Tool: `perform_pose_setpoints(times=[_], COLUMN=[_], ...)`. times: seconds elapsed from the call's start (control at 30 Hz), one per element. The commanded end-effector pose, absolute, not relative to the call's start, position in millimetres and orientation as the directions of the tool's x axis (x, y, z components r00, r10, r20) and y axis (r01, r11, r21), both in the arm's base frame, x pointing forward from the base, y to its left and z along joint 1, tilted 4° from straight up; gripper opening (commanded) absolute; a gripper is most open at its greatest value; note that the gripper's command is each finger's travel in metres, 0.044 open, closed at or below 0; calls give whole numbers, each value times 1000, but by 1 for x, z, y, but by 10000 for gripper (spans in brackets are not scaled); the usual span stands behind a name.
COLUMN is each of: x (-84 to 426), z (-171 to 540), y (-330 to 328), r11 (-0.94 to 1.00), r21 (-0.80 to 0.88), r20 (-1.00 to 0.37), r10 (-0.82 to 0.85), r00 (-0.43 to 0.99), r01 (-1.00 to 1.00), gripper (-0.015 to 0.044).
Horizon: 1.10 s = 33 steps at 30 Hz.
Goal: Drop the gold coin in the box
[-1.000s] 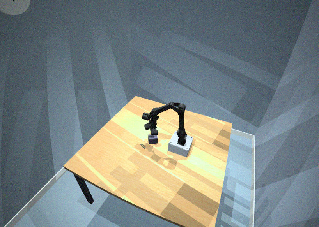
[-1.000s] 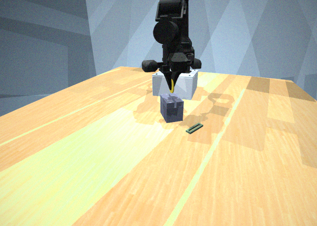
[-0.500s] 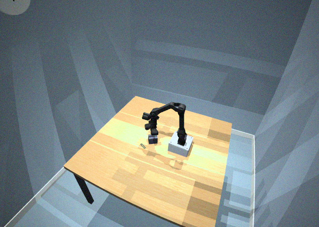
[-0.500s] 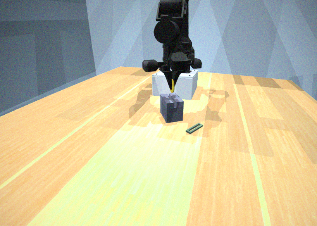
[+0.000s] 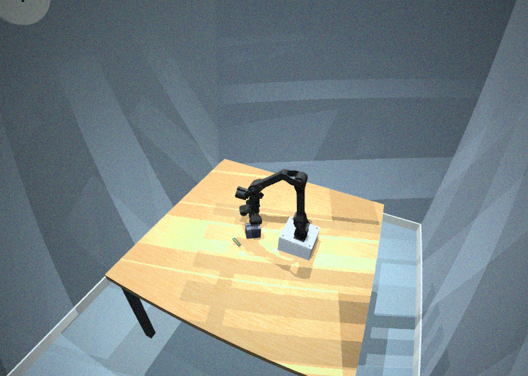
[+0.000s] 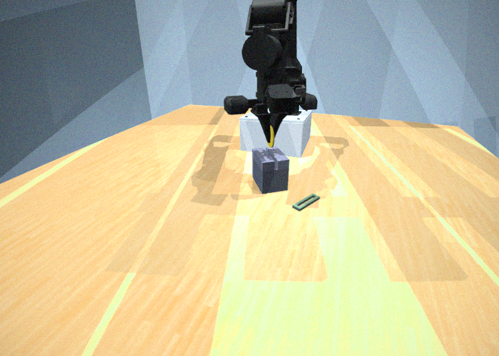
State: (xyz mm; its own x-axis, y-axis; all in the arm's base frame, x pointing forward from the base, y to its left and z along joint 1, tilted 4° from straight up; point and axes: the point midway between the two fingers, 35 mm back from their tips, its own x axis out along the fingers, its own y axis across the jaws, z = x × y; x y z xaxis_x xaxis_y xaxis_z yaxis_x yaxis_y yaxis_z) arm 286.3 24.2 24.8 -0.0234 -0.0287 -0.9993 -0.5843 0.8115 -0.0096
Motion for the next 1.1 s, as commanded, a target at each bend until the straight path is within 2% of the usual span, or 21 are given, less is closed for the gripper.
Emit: perform_pose_setpoints(times=[0.0, 1.07], x=[284, 283], z=[21, 10], y=[24, 24], r11=[812, 809], r21=[-6, -6], r20=[-999, -999], r10=[-30, -30], r00=[-31, -31], r01=[-584, -587], gripper=[0, 0])
